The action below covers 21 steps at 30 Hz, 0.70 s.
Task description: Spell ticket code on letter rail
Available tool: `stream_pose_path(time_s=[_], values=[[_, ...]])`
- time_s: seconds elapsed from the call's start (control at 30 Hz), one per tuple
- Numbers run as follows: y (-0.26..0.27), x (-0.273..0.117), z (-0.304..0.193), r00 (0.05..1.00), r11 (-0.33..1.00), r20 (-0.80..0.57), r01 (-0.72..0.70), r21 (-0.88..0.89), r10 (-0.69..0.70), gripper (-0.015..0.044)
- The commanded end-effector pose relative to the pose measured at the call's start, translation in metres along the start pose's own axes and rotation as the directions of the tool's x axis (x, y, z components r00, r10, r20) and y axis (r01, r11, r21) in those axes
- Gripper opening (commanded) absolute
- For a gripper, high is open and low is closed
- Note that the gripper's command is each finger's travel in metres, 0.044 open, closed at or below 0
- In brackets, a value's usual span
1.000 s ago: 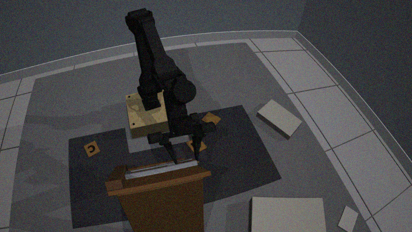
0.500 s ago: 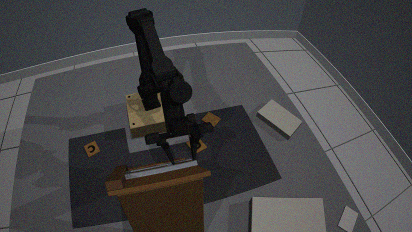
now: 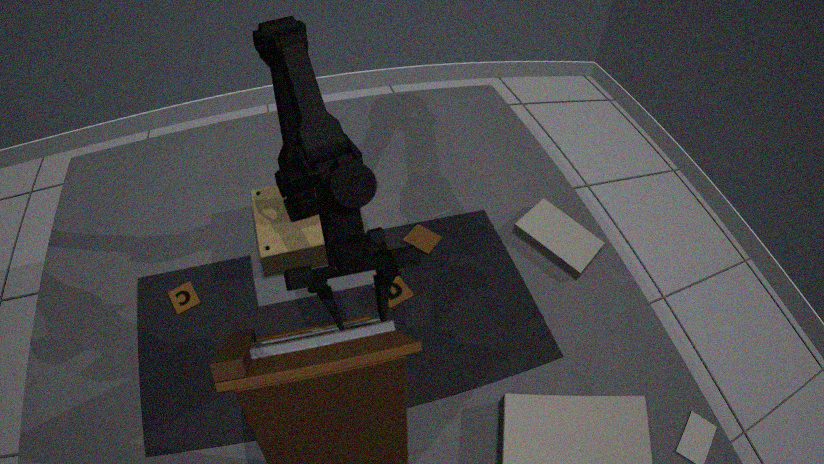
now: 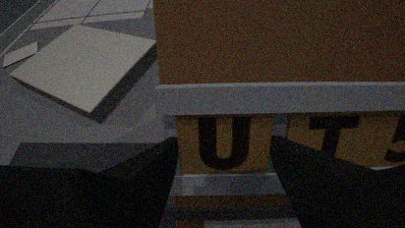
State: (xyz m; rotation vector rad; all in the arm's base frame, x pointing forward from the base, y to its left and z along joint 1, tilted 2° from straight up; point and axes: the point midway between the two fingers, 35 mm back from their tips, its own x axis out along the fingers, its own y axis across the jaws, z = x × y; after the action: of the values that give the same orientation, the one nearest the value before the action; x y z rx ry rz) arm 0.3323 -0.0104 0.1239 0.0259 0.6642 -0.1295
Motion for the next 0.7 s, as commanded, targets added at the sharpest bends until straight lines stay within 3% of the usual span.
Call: stream_pose_path(time_s=[0.0,0.37,0.67], values=[[-0.001,0.0,0.0,1.0,1.0,0.002,-0.004,-0.004,0.004,0.0],[0.0,-0.004,0.0,1.0,1.0,0.002,-0.004,-0.004,0.004,0.0289],[0.0,-0.016,0.0,1.0,1.0,0.001,-0.004,-0.004,0.004,0.0295]])
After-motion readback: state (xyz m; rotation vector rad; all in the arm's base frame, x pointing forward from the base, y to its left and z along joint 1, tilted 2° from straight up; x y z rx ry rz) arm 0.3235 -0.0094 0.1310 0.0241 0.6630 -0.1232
